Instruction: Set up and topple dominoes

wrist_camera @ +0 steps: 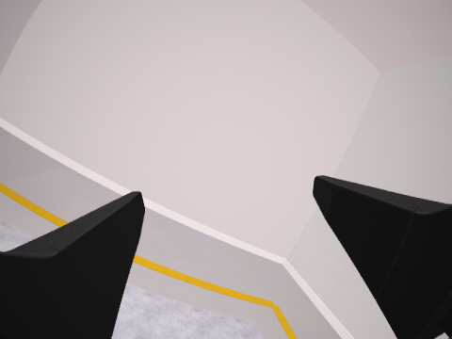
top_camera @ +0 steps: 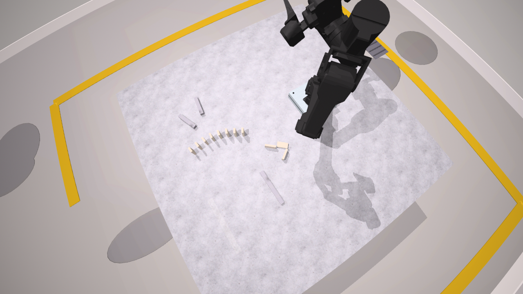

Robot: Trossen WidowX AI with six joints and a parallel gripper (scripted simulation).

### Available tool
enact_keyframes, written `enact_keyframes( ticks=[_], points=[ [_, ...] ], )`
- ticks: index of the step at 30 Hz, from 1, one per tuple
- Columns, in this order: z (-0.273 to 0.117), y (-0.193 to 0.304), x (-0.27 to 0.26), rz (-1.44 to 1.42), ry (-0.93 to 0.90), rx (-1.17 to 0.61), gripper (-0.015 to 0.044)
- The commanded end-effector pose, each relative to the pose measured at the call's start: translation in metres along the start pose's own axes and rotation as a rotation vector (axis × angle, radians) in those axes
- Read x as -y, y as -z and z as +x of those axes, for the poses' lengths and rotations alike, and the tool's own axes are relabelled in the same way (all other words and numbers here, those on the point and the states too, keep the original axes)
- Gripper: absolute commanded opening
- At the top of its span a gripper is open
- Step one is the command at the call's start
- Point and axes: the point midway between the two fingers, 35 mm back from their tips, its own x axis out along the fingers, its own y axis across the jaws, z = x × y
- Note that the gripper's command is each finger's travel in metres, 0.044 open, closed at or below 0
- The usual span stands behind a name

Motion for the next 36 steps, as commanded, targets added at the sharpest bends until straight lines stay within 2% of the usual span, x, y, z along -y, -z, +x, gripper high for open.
enact_keyframes(
  ticks=[1,2,9,12,17,26,31,36],
  points=[
    [0.0,0.0,0.001,0.005,-0.002,0.0,0.0426],
    [0.001,0.002,0.003,0.018,-0.007,0.0,0.044],
    [0.024,0.036,0.043,0.296,-0.136,-0.038,0.044],
    [0.035,0.047,0.045,0.329,-0.229,-0.05,0.044],
    [0.063,0.073,0.035,0.551,-0.424,-0.137,0.044],
    [0.102,0.107,-0.032,0.749,-0.766,-0.368,0.044],
    [0.105,0.117,-0.082,0.807,-0.922,-0.53,0.044],
    [0.089,0.126,-0.146,0.803,-1.083,-0.737,0.044]
  ],
)
